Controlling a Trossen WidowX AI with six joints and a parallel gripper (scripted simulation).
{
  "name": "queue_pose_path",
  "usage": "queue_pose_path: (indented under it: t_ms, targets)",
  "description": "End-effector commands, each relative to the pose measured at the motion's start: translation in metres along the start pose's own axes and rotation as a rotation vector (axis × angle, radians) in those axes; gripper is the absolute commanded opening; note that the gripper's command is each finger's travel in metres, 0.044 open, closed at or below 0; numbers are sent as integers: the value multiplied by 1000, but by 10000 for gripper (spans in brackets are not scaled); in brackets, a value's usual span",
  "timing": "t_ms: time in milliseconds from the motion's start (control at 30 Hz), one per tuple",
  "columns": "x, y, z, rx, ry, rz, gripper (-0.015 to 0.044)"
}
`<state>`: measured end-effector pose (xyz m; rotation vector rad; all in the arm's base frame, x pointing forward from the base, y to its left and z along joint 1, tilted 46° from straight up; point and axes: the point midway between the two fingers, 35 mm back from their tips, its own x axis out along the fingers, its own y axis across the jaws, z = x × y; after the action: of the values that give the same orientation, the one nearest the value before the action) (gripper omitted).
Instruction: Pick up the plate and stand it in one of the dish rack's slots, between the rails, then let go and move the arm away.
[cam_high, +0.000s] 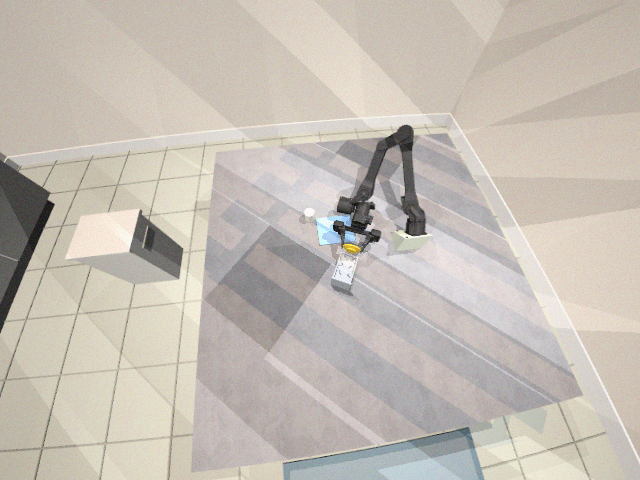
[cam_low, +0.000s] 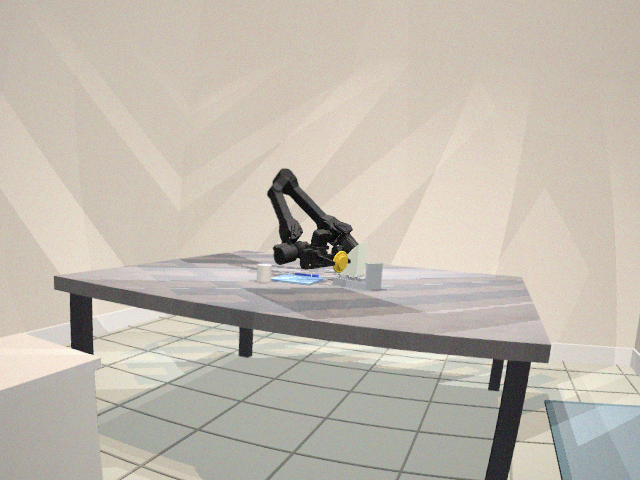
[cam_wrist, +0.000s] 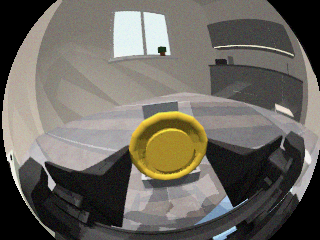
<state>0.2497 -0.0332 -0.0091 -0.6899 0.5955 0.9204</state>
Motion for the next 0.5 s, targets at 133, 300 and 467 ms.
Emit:
queue_pose_path:
  t_ms: [133, 300, 467]
  targets:
    - [-3, 0, 2, -60, -27, -30, 0]
    - [-3, 0, 2, -60, -27, -30, 0]
    - [8, 0, 3, -53, -20, -27, 0]
